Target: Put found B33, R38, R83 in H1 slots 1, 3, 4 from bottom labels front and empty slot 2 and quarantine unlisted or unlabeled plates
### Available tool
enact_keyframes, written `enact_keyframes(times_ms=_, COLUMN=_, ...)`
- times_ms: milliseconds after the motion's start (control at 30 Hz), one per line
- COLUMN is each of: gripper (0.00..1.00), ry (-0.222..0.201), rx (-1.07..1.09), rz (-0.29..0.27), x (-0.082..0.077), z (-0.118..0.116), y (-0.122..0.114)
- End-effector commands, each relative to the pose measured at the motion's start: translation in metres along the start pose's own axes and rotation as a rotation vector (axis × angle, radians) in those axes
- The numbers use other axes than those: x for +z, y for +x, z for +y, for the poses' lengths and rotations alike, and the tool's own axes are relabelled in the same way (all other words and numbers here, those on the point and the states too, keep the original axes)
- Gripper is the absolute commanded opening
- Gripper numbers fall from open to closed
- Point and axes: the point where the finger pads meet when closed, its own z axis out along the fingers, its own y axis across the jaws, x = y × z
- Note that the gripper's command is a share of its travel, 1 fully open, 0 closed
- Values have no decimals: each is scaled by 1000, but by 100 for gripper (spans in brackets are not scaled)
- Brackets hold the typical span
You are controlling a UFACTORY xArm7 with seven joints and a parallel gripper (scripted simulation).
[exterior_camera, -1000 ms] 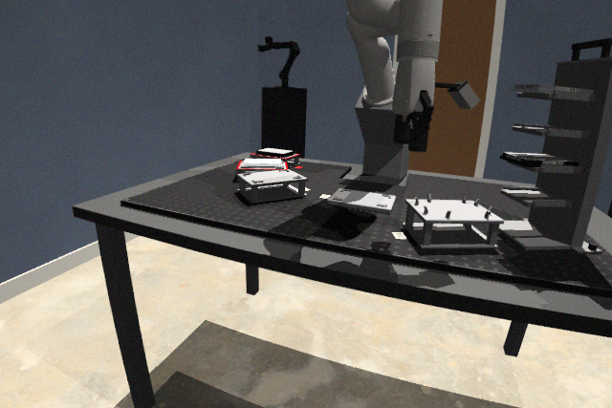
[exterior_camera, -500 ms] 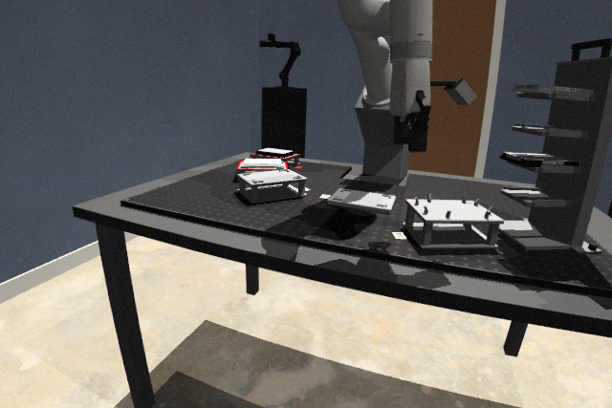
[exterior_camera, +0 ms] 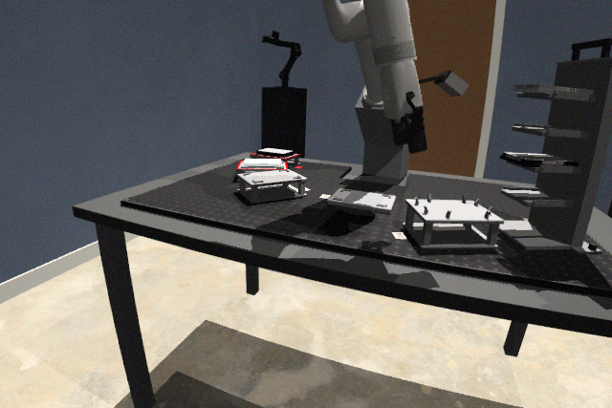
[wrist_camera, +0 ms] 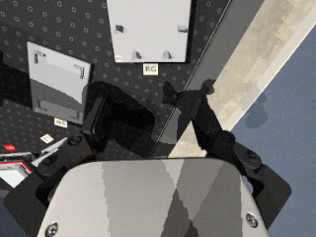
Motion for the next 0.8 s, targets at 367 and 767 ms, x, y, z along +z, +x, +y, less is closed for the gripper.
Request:
enact_keyframes(times_ms=367, gripper=100, ry=11, rx=-5, rz=276, x=-2, z=2, y=0)
enact_keyframes(times_ms=767, gripper=100, ry=12, rx=-4, rz=442, x=-2, z=2, y=0)
